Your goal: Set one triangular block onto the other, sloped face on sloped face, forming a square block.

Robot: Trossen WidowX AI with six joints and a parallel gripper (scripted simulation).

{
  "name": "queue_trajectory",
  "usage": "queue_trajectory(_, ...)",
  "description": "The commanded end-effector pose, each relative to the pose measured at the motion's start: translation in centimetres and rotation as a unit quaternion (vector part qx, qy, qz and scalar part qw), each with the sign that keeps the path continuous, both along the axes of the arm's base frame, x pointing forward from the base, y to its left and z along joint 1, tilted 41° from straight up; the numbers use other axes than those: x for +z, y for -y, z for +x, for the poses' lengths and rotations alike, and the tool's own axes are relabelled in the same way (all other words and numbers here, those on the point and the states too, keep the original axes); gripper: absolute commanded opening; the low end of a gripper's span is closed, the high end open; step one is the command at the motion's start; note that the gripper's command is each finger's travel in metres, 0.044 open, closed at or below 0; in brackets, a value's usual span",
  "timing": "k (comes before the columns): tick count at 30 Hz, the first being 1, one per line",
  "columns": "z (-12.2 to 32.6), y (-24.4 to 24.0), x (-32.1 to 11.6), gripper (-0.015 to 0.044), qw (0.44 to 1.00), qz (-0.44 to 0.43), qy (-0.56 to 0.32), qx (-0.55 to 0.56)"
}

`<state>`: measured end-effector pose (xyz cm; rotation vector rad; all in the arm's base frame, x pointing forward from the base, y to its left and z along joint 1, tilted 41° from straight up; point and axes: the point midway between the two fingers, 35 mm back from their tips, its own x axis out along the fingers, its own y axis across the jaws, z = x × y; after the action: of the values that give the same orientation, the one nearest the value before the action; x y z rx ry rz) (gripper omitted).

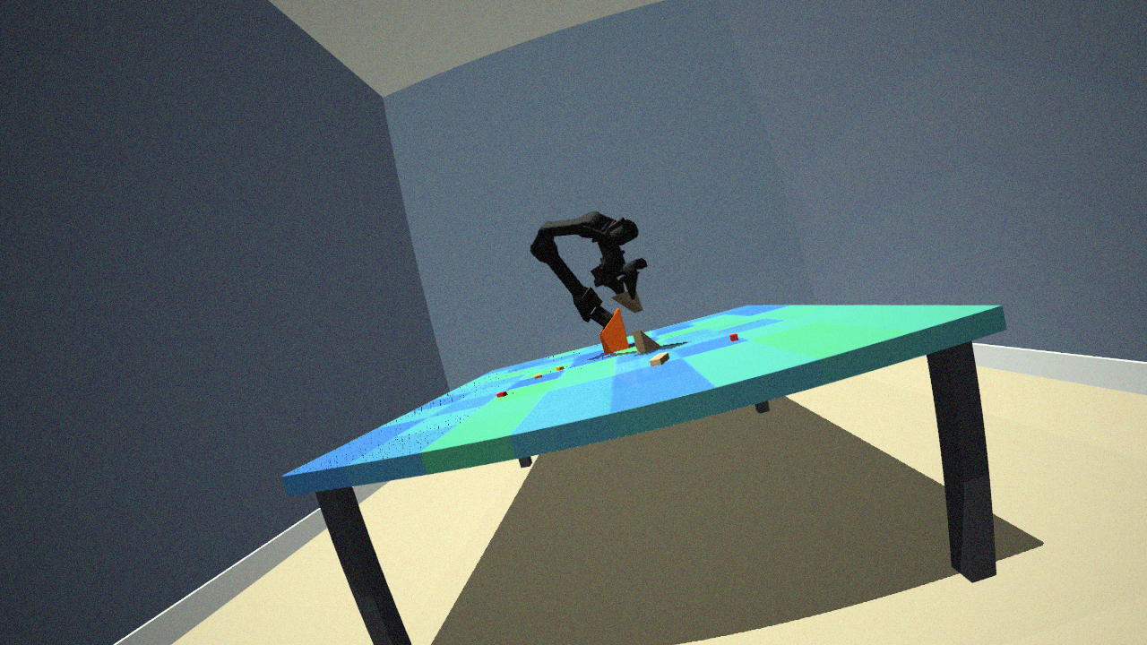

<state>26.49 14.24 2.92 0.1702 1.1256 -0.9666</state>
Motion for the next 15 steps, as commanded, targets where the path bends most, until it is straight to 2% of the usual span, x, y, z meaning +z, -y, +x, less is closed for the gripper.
queue_trajectory(1, -1.4, -1.2, -0.8, 0.0000, 1.000, -0.004, -0.003, -0.002)
queue_trajectory(15, -6.5, -4.4, -3.7, 0.0000, 1.000, -0.029, 0.001, -0.012)
